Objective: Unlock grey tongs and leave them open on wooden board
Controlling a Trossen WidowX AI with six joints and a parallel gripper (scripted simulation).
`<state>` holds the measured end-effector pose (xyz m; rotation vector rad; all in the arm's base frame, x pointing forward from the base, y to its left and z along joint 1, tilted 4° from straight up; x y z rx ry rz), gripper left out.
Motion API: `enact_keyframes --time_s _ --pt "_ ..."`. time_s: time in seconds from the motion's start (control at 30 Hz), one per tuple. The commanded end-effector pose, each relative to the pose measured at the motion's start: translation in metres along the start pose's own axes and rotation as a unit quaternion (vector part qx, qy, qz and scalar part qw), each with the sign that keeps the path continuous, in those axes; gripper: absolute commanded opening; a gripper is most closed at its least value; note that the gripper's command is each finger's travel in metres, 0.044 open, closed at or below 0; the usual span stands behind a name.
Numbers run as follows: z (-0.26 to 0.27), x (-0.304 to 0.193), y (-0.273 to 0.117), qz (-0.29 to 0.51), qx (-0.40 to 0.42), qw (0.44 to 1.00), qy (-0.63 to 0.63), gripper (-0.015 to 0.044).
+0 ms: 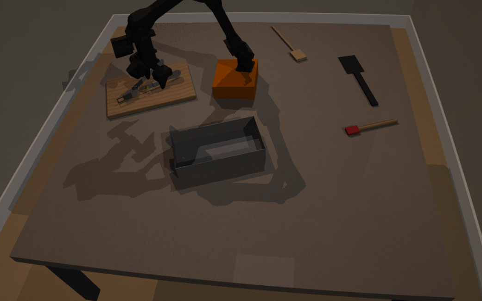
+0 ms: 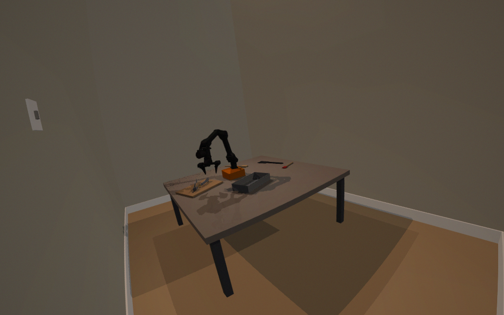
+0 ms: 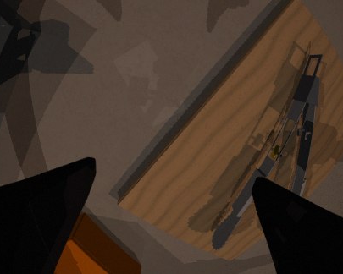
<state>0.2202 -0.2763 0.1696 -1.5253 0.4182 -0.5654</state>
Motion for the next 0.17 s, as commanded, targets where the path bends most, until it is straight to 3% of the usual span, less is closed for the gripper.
enact_keyframes --time_s 0.0,0.13 --pt "0.0003 0.0001 -0.0016 -0.002 0.001 1.000 -0.003 0.0440" --pt "0.0003 0.0001 -0.0016 -0.002 0.001 1.000 -0.003 0.0440"
Point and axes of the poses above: the point midway between the two fingers, 35 mm back from their tips, its own y axis out along the fingers, its own z axis across the jaws, x = y × z, the point moved 5 cm from there along -y, back along the fingers, and after that the axes turned 8 degrees about y, right-handed, at the moved point
